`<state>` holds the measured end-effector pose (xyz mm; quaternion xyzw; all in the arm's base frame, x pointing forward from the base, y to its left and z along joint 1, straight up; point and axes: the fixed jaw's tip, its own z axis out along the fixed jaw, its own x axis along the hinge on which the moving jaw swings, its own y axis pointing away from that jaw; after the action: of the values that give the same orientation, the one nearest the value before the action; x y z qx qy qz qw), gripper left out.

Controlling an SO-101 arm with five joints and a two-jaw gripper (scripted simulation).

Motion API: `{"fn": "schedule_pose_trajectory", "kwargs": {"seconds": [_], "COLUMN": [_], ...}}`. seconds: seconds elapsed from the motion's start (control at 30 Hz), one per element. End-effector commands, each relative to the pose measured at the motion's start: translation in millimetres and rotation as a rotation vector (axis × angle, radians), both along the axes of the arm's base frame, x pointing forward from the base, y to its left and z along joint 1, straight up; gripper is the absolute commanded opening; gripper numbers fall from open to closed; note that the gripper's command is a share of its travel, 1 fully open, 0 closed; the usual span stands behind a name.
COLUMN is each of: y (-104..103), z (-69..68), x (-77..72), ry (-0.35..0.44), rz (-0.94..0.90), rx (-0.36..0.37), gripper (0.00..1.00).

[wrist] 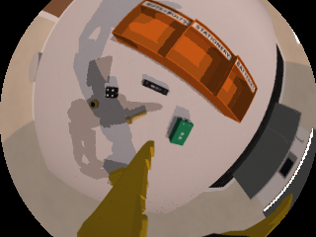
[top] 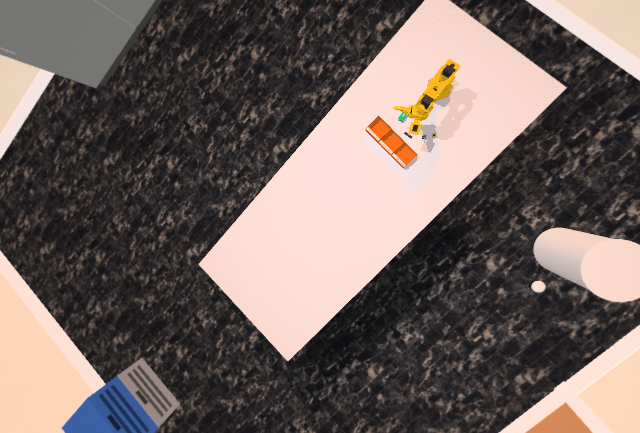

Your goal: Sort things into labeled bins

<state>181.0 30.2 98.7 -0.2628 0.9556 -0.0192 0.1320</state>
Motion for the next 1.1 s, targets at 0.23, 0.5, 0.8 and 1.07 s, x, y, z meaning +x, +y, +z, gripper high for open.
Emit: {"fn": "schedule_pose_trajectory", "kwargs": {"seconds": [0.23,0.5,0.8,1.07], "y": [-24,-30,-32,-32], "z": [15.6,17.2,26.5,26.5], "x": [-14.2,-19.8,-15.6,-15.6], "ry": [0.037,0.058,-0.001,-0.001], "rz": [-0.412,-0.525,-0.541,-0.541], "rx": [0.069,0.085,0.101,0.101], "gripper": [1.00,1.00,1.00,1.00]}}
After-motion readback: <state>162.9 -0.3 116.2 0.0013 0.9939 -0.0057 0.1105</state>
